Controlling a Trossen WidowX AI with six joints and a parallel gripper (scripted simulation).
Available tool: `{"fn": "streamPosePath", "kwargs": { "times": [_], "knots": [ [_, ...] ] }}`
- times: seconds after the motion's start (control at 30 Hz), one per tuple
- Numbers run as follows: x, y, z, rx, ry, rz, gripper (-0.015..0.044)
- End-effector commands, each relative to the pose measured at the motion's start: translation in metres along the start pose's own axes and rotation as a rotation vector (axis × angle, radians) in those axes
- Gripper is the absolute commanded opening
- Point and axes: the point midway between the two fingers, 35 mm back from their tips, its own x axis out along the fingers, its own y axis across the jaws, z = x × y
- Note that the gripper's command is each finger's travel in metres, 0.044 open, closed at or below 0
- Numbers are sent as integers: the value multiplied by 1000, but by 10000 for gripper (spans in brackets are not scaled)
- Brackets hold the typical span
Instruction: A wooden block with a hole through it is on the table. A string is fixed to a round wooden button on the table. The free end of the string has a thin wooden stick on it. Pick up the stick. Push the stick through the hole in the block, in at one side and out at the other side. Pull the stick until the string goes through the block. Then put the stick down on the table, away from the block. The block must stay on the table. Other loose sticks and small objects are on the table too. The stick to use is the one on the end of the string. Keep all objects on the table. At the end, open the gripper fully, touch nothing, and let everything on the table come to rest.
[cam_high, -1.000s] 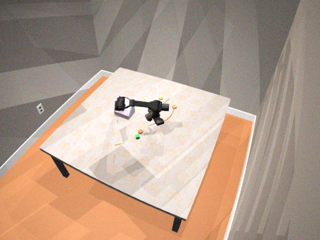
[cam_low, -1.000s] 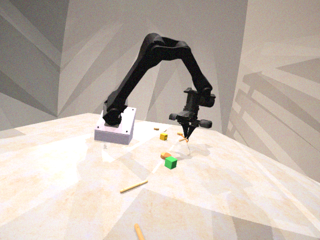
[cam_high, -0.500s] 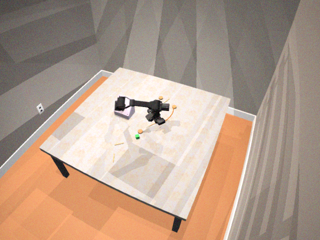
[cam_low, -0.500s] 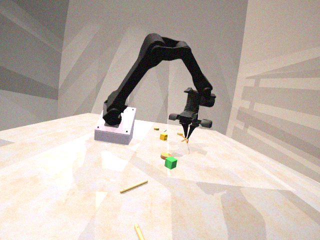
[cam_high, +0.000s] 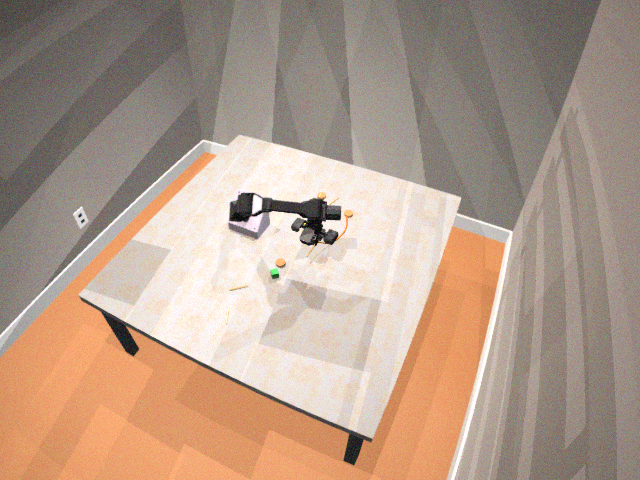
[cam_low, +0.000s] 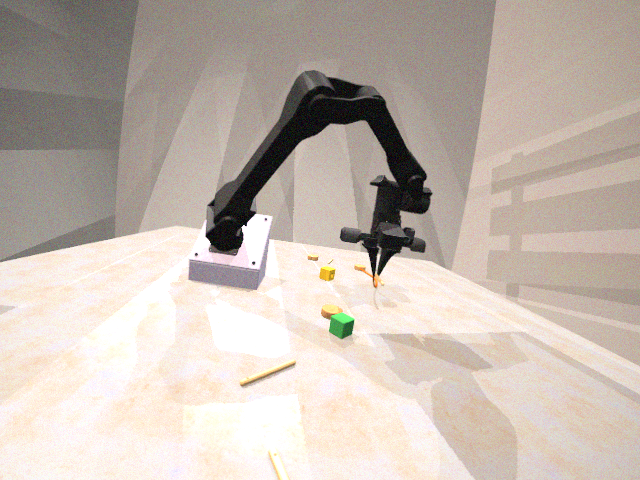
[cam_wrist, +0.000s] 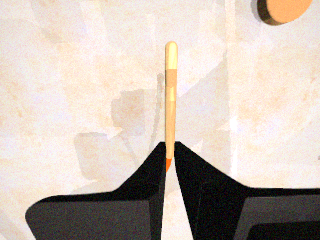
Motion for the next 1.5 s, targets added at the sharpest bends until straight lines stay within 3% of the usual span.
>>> {"fn": "streamPosePath", "kwargs": {
  "times": [0.0, 1.47],
  "knots": [
    [1, 1, -5, -175, 3, -7, 0],
    [0, 17, -37, -1769, 5, 0, 0]
  ]
}}
